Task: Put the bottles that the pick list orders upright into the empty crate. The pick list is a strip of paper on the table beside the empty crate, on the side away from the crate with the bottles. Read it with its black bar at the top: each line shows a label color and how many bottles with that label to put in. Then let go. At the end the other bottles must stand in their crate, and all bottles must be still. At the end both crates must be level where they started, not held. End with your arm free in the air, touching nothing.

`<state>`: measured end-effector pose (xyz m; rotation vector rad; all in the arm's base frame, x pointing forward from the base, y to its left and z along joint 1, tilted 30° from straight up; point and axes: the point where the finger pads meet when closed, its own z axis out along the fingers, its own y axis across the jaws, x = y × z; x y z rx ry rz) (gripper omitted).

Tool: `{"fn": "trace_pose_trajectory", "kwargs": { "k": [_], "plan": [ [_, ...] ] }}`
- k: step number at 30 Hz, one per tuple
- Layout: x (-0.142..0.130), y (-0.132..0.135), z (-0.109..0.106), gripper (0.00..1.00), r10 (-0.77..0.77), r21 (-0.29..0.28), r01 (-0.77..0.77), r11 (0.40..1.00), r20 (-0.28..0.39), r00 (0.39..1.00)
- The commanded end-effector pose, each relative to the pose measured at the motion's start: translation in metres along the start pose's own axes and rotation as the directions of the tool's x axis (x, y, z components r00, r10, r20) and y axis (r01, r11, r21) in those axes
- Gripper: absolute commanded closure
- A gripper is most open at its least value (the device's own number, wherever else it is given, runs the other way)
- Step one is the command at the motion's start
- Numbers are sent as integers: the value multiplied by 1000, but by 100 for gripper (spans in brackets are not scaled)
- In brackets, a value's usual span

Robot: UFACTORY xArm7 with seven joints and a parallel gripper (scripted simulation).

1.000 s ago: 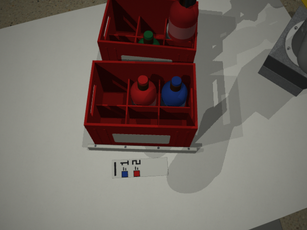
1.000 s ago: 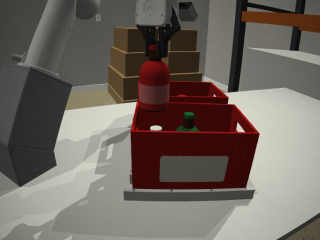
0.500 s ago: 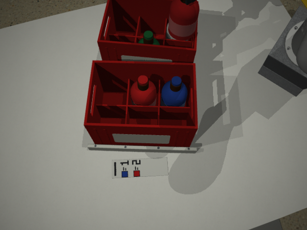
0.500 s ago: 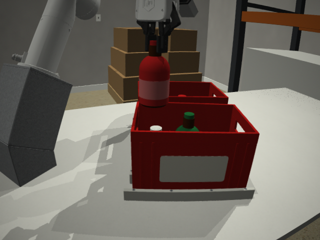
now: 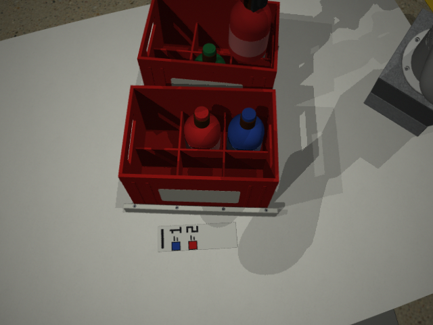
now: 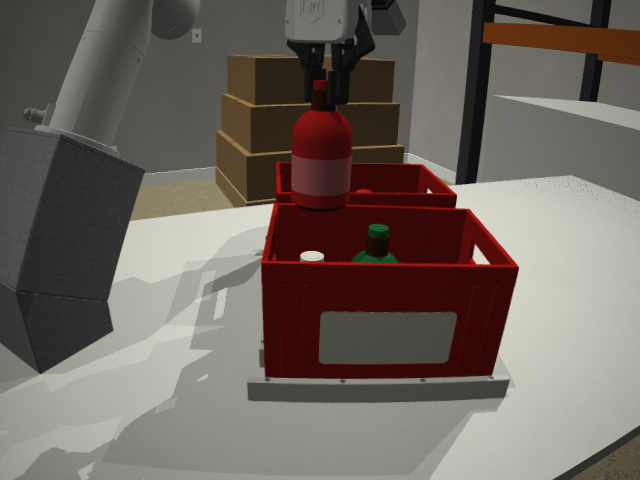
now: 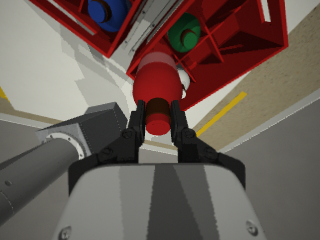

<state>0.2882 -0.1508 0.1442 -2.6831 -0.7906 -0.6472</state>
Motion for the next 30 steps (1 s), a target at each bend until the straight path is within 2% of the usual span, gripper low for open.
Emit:
{"fn": "trace_pose_trajectory", "kwargs": {
  "k": [1, 30],
  "plan": [
    [9, 2, -1, 100, 0, -4, 0, 1000, -1, 1000],
    [59, 5, -1, 100, 0, -4, 0, 1000, -1, 1000]
  ]
}}
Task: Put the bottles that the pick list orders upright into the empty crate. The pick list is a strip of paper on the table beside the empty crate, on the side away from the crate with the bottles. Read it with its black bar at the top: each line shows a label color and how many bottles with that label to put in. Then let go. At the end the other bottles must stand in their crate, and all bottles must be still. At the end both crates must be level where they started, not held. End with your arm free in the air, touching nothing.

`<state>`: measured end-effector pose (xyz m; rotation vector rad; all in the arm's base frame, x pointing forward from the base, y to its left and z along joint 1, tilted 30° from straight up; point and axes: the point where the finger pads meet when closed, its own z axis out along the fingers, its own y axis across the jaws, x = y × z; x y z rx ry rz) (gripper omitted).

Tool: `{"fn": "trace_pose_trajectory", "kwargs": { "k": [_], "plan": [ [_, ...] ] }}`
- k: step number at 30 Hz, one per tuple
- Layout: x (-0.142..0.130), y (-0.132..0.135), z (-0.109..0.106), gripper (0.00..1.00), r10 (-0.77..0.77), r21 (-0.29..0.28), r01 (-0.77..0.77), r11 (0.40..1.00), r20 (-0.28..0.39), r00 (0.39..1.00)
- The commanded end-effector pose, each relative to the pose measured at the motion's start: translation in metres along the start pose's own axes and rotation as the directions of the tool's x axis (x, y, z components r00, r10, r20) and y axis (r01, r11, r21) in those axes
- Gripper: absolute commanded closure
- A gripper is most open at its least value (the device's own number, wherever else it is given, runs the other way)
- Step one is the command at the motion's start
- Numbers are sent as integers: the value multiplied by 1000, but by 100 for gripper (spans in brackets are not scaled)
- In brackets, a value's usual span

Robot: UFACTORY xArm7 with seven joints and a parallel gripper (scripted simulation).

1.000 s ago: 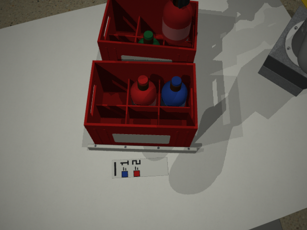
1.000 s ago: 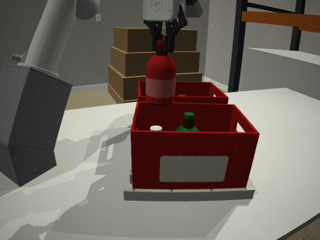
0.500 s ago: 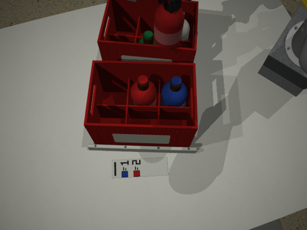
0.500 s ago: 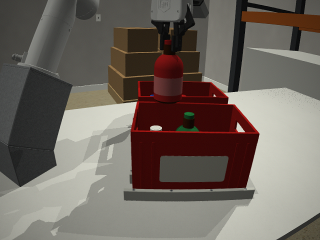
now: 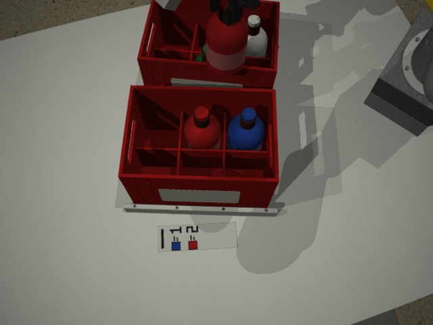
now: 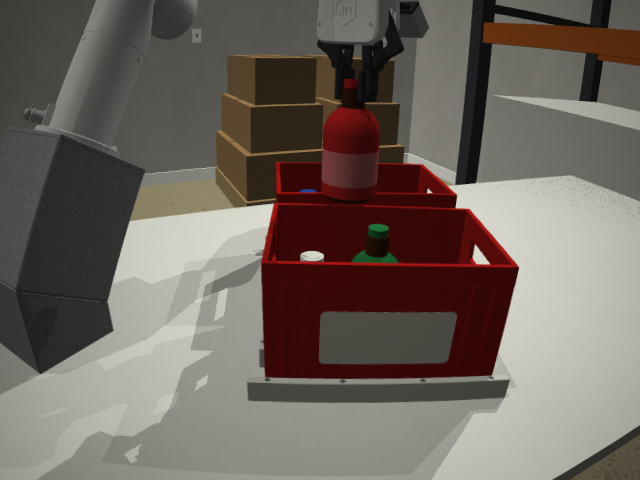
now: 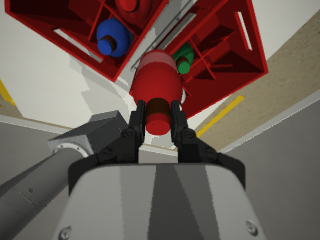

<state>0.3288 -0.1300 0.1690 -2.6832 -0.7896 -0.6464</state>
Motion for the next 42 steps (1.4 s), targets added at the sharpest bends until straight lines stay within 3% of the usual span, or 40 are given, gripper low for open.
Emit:
{"fn": "trace_pose_trajectory", "kwargs": {
  "k": [1, 42],
  "plan": [
    [9, 2, -2, 100, 0, -4, 0, 1000, -2, 1000],
    [83, 6, -2, 100, 0, -4, 0, 1000, -2, 1000]
  ]
}}
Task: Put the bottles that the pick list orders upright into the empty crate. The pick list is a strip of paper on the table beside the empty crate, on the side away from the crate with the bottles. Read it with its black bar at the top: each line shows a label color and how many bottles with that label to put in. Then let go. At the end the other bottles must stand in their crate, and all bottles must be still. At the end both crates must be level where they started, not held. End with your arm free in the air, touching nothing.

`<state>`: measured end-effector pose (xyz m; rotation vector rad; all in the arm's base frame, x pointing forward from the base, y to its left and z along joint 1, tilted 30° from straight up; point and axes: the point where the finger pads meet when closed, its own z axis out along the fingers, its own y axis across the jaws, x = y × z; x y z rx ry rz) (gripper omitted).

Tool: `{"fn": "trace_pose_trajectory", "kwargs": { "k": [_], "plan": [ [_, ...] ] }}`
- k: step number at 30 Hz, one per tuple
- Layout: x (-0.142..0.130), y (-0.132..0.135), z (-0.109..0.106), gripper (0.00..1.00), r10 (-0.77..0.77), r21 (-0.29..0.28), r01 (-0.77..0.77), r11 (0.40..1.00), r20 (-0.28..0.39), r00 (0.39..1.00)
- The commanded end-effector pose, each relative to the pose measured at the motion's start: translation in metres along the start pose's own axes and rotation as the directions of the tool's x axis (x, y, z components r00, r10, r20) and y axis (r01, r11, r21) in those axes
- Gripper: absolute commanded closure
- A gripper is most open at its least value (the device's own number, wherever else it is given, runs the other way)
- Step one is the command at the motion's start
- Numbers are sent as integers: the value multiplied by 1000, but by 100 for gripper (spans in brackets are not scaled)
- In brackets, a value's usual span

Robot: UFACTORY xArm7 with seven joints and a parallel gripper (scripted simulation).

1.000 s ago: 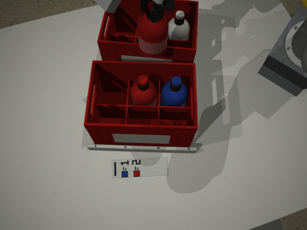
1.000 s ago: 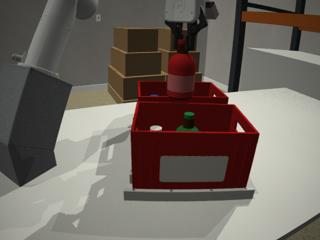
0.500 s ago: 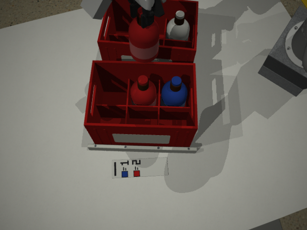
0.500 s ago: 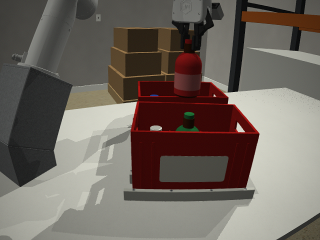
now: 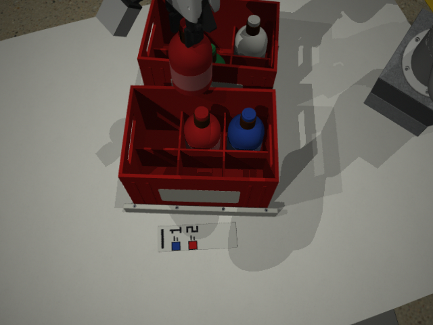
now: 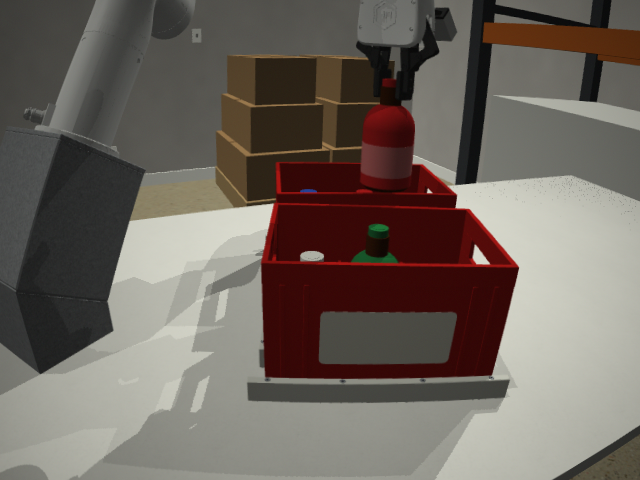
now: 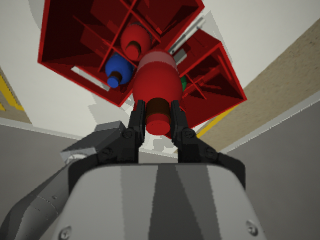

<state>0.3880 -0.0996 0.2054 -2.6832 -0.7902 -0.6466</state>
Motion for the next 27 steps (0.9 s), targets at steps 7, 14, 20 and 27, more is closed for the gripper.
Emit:
{"fn": "trace_pose_trajectory", "kwargs": {
  "k": [7, 14, 20, 27],
  "plan": [
    [17, 2, -2, 100, 0, -4, 0, 1000, -2, 1000],
    [31, 3, -2, 100, 0, -4, 0, 1000, -2, 1000],
    [39, 4, -2, 100, 0, -4, 0, 1000, -2, 1000],
    [53, 4, -2, 100, 0, -4, 0, 1000, -2, 1000]
  ]
}}
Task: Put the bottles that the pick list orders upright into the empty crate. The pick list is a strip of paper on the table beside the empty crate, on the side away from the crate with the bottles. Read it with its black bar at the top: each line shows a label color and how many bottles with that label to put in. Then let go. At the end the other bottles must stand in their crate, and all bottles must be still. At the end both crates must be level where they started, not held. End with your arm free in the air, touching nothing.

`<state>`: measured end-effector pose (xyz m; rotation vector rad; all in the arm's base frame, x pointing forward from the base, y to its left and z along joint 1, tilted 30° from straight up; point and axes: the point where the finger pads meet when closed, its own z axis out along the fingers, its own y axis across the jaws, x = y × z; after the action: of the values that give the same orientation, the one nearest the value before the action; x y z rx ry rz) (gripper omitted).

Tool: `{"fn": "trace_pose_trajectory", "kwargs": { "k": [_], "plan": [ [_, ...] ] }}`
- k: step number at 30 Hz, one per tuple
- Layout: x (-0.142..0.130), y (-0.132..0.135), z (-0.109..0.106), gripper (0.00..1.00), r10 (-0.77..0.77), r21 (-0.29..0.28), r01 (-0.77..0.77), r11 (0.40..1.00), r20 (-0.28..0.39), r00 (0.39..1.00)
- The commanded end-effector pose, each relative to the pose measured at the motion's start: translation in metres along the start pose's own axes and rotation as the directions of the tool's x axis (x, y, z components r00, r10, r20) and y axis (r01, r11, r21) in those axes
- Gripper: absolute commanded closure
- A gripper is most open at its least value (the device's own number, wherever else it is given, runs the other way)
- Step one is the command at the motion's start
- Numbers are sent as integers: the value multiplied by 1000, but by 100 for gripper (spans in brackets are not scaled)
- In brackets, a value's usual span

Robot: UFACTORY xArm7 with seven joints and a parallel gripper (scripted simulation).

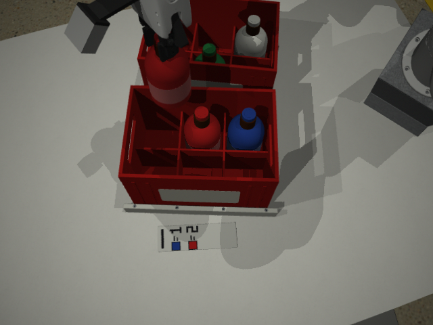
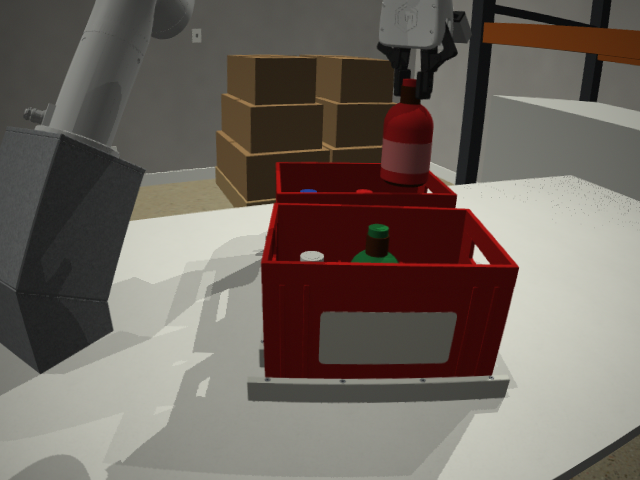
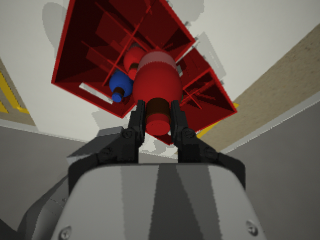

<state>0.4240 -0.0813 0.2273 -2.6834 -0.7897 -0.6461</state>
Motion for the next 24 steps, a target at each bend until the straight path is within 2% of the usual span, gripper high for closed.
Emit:
{"fn": "trace_pose_trajectory", "kwargs": {
  "k": [1, 17, 24],
  "plan": [
    [9, 2, -2, 100, 0, -4, 0, 1000, -3, 1000],
    [38, 3, -2, 100, 0, -4, 0, 1000, -3, 1000],
    [40, 4, -2, 100, 0, -4, 0, 1000, -3, 1000]
  ]
}}
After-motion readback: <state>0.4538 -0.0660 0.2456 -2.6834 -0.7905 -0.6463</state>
